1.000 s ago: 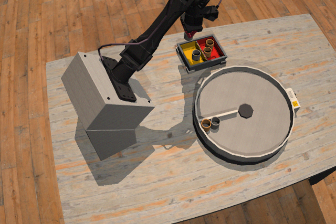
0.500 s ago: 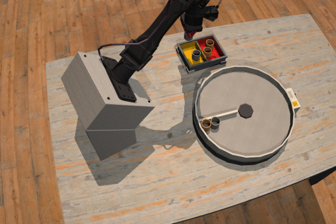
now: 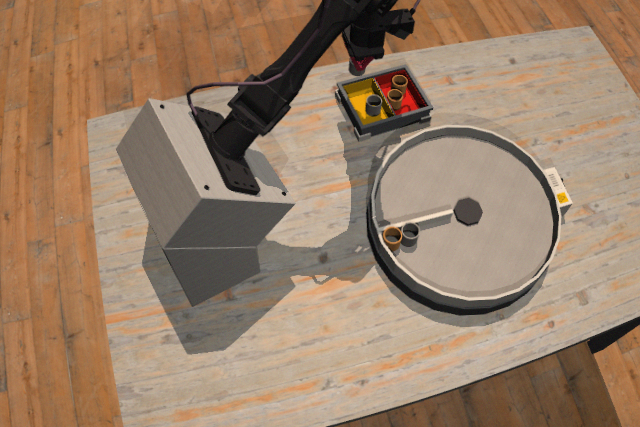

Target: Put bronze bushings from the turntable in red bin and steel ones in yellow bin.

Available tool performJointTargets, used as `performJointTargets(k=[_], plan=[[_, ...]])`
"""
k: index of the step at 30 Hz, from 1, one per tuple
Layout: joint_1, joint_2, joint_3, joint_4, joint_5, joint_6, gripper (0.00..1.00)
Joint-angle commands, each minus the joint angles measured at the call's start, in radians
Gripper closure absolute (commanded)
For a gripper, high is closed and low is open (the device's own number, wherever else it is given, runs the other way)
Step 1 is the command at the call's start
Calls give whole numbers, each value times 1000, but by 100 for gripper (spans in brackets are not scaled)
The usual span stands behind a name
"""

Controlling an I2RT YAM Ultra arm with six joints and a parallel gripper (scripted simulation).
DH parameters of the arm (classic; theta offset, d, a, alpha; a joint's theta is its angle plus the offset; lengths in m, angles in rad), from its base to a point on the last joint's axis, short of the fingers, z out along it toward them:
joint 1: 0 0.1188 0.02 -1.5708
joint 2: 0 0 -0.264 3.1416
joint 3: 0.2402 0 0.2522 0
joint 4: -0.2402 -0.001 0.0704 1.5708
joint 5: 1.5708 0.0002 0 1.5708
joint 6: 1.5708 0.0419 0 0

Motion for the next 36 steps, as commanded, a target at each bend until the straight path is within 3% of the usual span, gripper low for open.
performJointTargets(k=[1,32,36], plan=[[18,-17,28,5,17,6,100],[18,-17,28,5,17,5,100],[10,19,9,27,13,-8,100]])
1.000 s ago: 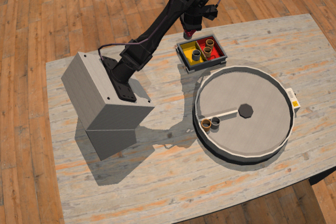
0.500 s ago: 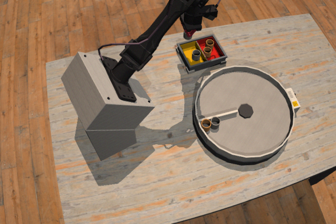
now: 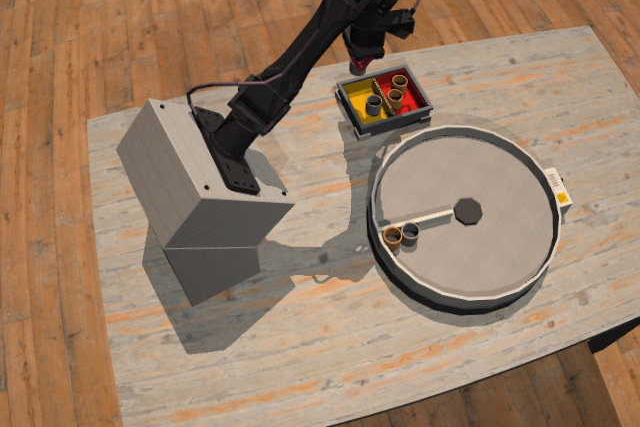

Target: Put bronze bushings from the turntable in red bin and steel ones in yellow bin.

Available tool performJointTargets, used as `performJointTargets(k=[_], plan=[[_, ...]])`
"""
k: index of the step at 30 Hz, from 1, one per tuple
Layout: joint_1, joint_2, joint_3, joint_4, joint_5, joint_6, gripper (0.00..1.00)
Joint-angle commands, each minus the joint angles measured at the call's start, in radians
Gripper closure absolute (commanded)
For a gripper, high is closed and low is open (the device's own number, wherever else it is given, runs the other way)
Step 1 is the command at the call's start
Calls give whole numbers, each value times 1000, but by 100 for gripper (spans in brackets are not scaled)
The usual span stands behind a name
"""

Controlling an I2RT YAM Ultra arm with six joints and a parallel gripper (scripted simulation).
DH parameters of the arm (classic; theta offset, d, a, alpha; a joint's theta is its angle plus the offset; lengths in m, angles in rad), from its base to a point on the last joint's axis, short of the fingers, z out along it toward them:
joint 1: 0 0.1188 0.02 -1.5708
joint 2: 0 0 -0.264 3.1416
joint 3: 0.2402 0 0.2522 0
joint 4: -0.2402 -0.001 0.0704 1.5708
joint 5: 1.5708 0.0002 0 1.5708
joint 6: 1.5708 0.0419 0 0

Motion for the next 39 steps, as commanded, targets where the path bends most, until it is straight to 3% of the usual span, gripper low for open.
performJointTargets(k=[1,4,5,10,16,18,39], plan=[[-6,21,-8,31,-1,-12,100],[-14,30,-23,43,-12,-15,100],[-20,42,17,61,-15,-21,100],[-53,120,-16,152,-36,-46,100],[-67,186,14,221,-51,-64,100],[-64,153,14,226,-52,-66,100],[-64,165,16,220,-50,-62,100]])
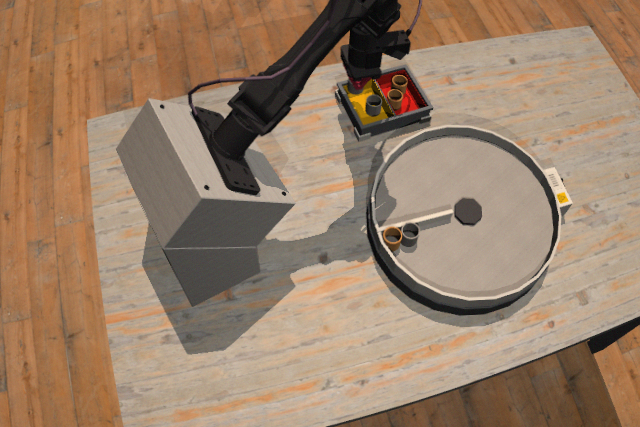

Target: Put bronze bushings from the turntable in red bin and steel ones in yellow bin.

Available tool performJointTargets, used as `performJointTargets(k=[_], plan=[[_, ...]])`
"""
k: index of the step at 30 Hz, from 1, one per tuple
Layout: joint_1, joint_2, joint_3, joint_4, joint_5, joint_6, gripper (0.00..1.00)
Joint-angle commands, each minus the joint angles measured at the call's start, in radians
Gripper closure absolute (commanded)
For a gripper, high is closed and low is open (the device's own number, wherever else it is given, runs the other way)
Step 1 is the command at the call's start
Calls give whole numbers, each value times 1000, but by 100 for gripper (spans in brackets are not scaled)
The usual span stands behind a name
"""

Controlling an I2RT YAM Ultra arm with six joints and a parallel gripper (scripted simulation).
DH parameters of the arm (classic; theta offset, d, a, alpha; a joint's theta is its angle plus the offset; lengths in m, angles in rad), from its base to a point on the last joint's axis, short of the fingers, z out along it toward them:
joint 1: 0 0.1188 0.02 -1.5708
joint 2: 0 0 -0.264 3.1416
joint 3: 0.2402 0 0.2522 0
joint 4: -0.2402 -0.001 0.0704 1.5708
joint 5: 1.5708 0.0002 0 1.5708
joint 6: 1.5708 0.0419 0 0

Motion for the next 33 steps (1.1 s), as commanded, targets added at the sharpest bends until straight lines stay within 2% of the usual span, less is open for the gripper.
performJointTargets(k=[1,18,33], plan=[[5,-23,26,5,-7,-5,100],[5,-22,26,6,-7,-5,100],[-13,39,32,44,-17,-17,100]])
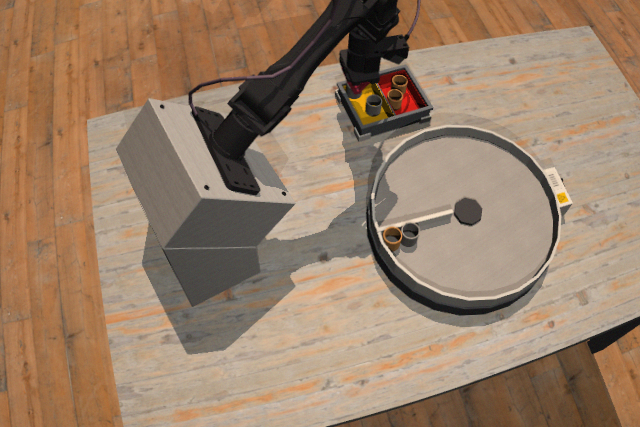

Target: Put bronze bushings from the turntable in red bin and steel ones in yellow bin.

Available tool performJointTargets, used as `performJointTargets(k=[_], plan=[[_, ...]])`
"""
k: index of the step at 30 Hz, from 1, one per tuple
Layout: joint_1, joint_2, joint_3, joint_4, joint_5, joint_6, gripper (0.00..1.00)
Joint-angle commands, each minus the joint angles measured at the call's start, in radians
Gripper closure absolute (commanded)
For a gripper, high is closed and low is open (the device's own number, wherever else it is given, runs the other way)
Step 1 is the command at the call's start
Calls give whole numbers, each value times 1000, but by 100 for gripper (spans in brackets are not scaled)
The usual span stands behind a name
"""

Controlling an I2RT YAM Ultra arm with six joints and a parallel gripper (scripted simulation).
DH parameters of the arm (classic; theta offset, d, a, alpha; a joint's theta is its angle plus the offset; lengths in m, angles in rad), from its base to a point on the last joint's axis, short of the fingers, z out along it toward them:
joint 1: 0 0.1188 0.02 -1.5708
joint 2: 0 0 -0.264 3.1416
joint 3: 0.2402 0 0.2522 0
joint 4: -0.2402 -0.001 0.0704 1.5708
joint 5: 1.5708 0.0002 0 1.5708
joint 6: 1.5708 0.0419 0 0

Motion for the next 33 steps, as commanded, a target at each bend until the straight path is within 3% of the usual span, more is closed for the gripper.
performJointTargets(k=[1,3,15,18,21,33], plan=[[-2,-35,28,21,-12,-6,100],[-12,13,31,31,-14,-12,100],[-23,77,47,82,-27,-26,100],[-24,44,48,85,-27,-23,100],[-32,90,52,92,-28,-26,100],[-27,81,50,84,-27,-26,100]])
